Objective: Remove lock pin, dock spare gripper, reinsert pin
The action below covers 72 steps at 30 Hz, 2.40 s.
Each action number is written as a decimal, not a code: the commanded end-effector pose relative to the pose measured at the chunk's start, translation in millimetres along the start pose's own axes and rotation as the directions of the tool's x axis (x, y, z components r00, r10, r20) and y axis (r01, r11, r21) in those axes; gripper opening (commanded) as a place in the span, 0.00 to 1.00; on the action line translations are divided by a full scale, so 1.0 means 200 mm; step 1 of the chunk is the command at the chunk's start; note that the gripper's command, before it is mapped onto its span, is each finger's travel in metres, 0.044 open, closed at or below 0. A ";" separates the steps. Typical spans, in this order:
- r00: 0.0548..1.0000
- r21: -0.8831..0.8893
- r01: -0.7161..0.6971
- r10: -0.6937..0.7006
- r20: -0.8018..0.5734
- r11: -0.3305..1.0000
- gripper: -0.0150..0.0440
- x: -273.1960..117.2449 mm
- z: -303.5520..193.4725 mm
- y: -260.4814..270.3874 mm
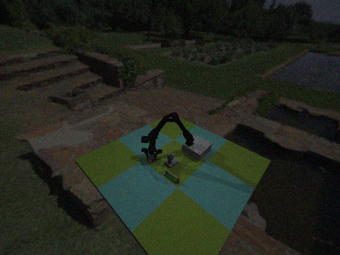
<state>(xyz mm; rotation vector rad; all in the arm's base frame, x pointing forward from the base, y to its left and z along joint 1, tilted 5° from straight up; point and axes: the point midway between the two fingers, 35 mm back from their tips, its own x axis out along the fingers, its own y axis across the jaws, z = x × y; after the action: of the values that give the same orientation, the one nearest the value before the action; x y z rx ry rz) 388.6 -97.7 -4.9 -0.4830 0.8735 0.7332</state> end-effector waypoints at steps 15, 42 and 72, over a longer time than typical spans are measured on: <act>1.000 0.005 0.002 -0.002 -0.003 1.000 0.25 -0.11 0.07 -0.02; 1.000 0.012 0.001 -0.001 -0.011 1.000 0.25 -0.49 0.28 -0.01; 0.937 0.008 -0.097 0.094 -0.338 0.995 0.25 -0.39 0.31 0.30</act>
<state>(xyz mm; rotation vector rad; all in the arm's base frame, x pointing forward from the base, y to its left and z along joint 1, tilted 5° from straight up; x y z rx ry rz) 346.4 -51.1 86.6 -0.5718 1.1910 0.7605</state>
